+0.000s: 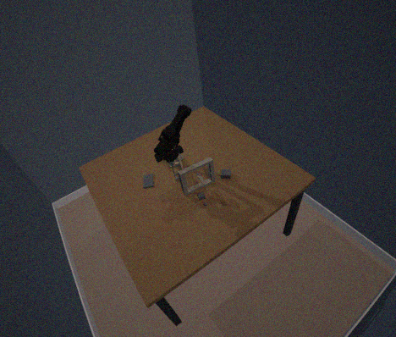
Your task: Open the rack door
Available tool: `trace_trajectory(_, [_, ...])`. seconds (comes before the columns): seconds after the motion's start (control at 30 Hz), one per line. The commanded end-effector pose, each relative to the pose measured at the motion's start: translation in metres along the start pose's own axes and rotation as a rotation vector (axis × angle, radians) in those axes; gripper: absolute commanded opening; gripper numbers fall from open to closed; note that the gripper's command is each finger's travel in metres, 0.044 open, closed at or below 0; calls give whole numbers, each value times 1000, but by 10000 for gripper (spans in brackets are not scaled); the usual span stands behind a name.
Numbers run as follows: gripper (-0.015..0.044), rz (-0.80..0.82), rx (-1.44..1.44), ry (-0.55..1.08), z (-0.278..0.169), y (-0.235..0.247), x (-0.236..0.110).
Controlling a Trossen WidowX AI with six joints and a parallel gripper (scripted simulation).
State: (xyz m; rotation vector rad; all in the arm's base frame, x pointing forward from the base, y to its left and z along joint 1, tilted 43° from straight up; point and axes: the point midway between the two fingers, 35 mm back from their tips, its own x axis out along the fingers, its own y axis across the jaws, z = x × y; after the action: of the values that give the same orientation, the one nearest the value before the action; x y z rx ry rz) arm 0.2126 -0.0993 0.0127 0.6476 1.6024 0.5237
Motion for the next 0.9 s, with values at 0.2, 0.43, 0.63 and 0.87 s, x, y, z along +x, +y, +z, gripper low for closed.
trace_trajectory(0.2, [24,-7,-181,1,6,-26,-1])
trace_trajectory(0.43, [24,-8,-227,1,8,-33,-1])
trace_trajectory(0.63, [24,-8,-227,1,8,-33,-1])
trace_trajectory(0.87, [24,-8,-227,1,8,-33,-1])
